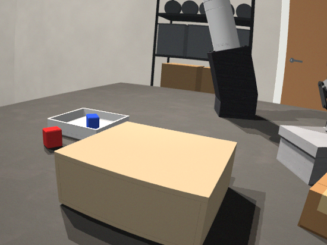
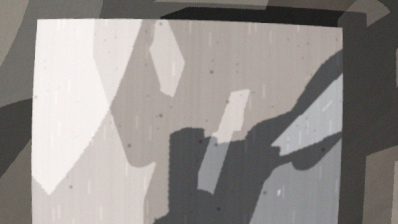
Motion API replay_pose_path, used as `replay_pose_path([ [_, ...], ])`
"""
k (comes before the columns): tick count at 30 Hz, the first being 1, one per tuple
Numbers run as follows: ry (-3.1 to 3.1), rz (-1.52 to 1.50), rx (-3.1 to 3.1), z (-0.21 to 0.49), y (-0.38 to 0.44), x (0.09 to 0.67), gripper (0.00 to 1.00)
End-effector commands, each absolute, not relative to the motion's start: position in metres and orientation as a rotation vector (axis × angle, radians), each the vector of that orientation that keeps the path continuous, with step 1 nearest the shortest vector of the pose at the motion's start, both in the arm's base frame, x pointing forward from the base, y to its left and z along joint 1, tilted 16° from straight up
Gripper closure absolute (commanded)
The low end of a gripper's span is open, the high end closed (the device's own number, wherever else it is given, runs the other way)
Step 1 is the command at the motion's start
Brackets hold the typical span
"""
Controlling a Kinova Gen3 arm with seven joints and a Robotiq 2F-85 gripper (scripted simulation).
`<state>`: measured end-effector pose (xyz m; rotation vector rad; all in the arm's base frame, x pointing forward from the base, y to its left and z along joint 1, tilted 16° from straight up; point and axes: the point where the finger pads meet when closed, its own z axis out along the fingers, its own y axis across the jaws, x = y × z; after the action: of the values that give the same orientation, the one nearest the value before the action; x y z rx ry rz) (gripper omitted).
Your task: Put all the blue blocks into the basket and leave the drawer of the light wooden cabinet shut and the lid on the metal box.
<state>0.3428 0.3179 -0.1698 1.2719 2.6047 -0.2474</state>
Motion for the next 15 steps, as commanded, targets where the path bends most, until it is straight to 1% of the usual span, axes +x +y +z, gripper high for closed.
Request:
replay_pose_path([
  [1,2.605,-0.245,1.272,-0.1705,0.3184,0.3433,0.90],
  [15,2.605,-0.245,1.272,-0.1775,0.3166,0.3442,0.90],
])
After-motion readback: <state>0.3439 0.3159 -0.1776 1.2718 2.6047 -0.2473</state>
